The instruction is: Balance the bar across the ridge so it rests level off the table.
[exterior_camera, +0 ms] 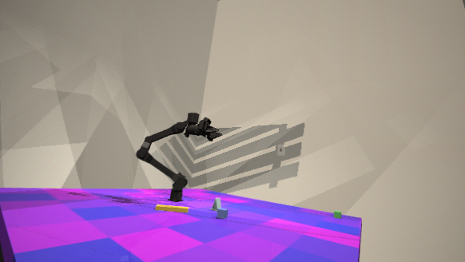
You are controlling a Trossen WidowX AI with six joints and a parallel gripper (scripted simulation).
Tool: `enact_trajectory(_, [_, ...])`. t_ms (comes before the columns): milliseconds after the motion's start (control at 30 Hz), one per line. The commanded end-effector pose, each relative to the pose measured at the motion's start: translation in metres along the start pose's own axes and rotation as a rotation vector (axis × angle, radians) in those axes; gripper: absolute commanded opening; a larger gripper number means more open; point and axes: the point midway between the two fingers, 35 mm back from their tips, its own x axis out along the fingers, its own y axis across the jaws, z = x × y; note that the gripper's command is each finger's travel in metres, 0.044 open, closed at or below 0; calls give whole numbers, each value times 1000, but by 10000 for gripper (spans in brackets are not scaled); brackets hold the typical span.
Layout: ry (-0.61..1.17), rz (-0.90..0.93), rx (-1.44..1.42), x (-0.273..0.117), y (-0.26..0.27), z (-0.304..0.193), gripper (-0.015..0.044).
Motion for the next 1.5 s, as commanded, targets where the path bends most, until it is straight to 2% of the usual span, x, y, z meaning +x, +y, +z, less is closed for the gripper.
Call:
enact_trajectory(0, [60, -30, -80, 11, 0, -10, 315])
enact_trajectory(800, [429, -152, -433, 57, -34, -70, 315])
enact_trajectory(1467, [780, -151, -599, 71, -82, -131, 315])
